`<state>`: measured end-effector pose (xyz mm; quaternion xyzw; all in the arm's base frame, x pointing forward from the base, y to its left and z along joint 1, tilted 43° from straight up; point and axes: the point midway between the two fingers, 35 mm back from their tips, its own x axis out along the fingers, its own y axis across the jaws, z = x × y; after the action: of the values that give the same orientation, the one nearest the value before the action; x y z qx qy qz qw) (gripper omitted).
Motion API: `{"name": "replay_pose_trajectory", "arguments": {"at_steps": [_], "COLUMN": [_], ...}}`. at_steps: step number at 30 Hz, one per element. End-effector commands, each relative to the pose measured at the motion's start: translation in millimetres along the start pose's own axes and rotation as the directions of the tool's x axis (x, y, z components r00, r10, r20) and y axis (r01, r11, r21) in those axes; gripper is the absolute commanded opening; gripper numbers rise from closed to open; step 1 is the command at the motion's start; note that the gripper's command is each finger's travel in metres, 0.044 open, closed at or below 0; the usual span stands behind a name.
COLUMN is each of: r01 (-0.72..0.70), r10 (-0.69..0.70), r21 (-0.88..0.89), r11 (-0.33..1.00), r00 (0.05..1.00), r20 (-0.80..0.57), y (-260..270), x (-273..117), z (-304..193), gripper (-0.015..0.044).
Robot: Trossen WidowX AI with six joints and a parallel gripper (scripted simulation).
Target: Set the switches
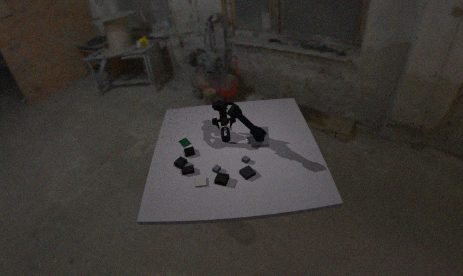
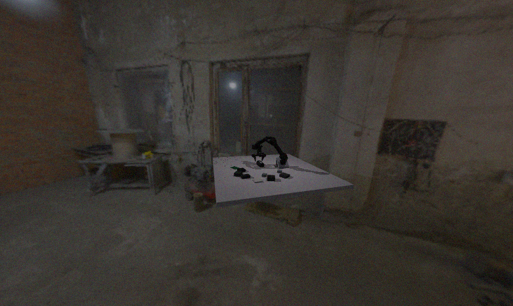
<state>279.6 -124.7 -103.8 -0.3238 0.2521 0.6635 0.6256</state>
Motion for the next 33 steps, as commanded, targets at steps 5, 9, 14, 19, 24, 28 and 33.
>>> {"name": "replay_pose_trajectory", "arguments": {"at_steps": [5,9,14,19,24,28,33], "r01": [0.003,0.003,0.003,0.003,0.003,0.003,0.003], "r10": [-0.003,-0.003,-0.003,-0.003,-0.003,-0.003,-0.003], "r21": [-0.003,-0.005,-0.005,-0.005,-0.005,-0.005,-0.005], "r11": [1.000,1.000,1.000,1.000,1.000,1.000,1.000], "r00": [1.000,1.000,1.000,1.000,1.000,1.000,1.000], "r20": [0.004,0.003,0.003,0.003,0.003,0.003,0.003], "y": [0.6,0.7,0.7,0.7,0.7,0.7,0.7], "x": [13.2,15.4,15.4,15.4,15.4,14.9,11.3], "z": [1.4,1.6,1.6,1.6,1.6,1.7,2.6], "gripper": [0.0440,0.0414,0.0327,0.0327,0.0327,0.0327,0.0336]}}
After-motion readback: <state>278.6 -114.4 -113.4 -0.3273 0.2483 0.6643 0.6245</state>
